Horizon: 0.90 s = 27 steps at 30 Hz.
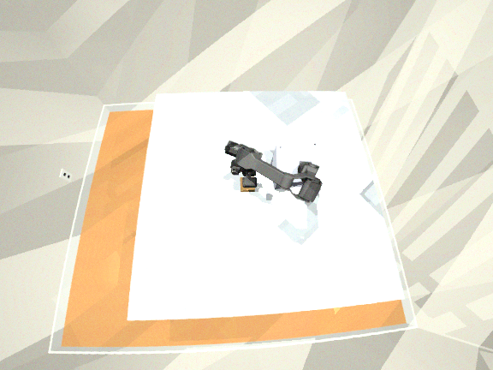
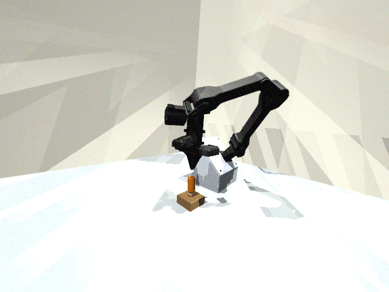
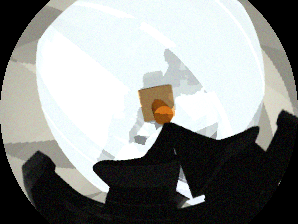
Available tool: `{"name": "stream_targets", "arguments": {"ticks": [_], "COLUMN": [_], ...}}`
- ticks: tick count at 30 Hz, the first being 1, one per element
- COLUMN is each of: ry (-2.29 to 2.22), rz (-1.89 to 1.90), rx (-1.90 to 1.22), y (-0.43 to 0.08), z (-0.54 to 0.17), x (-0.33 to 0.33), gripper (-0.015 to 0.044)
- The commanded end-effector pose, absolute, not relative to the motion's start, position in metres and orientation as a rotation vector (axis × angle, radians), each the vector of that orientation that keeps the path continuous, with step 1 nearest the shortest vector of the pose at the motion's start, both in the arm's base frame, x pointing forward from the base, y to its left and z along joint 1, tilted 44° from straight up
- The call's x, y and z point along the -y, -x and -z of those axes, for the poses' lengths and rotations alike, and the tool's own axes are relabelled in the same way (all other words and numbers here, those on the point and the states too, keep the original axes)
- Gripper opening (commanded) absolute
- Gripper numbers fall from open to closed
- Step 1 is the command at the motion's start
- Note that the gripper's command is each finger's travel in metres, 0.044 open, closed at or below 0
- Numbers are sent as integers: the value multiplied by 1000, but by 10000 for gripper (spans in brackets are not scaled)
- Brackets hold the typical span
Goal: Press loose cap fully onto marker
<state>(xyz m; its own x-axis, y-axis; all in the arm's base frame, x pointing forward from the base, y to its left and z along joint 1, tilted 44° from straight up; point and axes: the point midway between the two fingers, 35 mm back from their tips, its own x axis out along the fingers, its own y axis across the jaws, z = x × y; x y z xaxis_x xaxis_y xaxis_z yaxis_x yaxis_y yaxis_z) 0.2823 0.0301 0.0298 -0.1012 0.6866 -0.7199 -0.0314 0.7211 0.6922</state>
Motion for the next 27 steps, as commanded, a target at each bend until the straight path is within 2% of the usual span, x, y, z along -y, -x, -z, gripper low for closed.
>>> {"name": "stream_targets", "arguments": {"ticks": [1, 27], "ry": [-529, -530], "rz": [-680, -681], "rx": [-1557, -1556], "y": [-282, -279], "z": [-29, -4], "x": [-30, -55], "gripper": [0, 0]}}
